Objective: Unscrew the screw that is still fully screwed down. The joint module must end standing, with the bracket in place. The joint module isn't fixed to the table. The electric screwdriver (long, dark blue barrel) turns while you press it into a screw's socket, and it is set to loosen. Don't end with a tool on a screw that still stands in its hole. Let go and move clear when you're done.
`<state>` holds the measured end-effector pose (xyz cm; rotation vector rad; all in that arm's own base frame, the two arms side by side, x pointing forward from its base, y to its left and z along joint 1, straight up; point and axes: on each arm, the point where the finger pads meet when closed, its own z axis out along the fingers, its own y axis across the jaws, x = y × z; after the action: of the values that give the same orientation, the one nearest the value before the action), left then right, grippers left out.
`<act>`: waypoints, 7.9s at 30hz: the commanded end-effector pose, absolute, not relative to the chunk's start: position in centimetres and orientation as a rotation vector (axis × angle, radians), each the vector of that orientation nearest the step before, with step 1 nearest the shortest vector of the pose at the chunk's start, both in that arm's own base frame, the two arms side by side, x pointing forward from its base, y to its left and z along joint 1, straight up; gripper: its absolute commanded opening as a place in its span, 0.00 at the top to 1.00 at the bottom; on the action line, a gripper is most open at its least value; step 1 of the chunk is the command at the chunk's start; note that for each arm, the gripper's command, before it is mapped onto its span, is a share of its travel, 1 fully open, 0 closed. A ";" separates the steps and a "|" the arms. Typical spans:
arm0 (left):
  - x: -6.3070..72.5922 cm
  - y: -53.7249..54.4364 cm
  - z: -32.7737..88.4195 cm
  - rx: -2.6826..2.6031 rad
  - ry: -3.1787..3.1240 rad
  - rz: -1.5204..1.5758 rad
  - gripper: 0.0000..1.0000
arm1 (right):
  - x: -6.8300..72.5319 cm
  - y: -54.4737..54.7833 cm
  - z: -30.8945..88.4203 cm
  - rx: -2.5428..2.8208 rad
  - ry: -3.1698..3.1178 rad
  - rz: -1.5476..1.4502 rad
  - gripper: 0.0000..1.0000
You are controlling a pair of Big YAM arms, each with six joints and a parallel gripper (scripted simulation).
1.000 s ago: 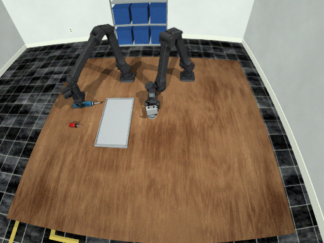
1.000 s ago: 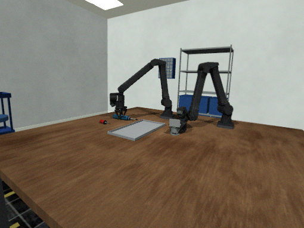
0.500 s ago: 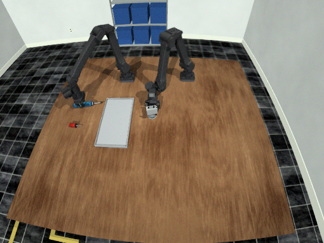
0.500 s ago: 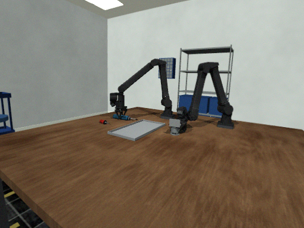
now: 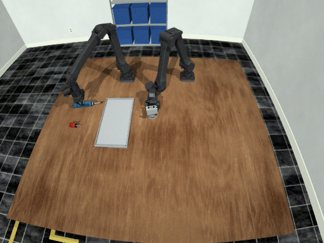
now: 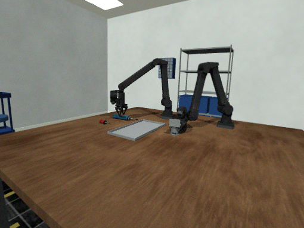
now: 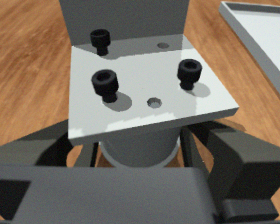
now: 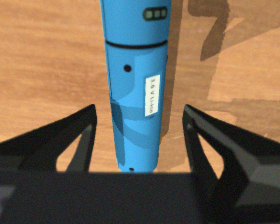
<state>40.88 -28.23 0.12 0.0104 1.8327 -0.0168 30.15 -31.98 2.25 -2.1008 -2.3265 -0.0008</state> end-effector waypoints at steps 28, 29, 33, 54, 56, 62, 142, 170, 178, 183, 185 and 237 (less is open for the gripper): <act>41.3 -28.8 0.8 0.004 1.814 -0.032 0.41 | 31.9 -33.9 8.1 -2.141 -2.372 0.007 0.35; 41.3 -28.8 0.8 0.004 1.814 -0.032 0.41 | 32.0 -34.0 8.1 -2.145 -2.376 0.008 0.35; 41.3 -28.8 0.8 0.004 1.814 -0.032 0.41 | 32.0 -34.0 8.1 -2.146 -2.378 0.008 0.35; 41.3 -28.8 0.8 0.004 1.814 -0.032 0.23 | 32.0 -34.0 8.1 -2.146 -2.378 0.008 0.35; 41.3 -28.8 0.8 0.004 1.814 -0.032 0.23 | 32.0 -34.0 8.1 -2.146 -2.378 0.008 0.35; 41.3 -28.8 0.8 0.004 1.814 -0.032 0.23 | 32.0 -34.0 8.1 -2.146 -2.378 0.008 0.35; 35.6 -28.6 2.2 0.008 1.823 -0.036 0.14 | 32.0 -34.0 8.1 -2.146 -2.378 0.008 0.35; 35.2 -28.7 2.9 -0.004 1.817 -0.039 0.14 | 32.0 -34.0 8.1 -2.146 -2.378 0.008 0.35; 35.1 -28.6 4.8 -0.002 1.820 -0.037 0.14 | 32.0 -34.0 8.1 -2.146 -2.378 0.008 0.35; 35.1 -28.4 5.5 0.001 1.821 -0.035 0.14 | 32.0 -34.0 8.1 -2.146 -2.378 0.008 0.35; 34.9 -28.3 4.5 0.016 1.836 -0.015 0.14 | 32.0 -34.0 8.1 -2.146 -2.378 0.008 0.35; 35.9 -29.8 15.1 -0.007 1.814 -0.046 0.14 | 32.0 -34.0 8.1 -2.146 -2.378 0.008 0.35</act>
<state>35.06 -28.11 13.79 0.0160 1.8262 -0.0182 30.05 -31.88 5.34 -2.0965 -2.3217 -0.0016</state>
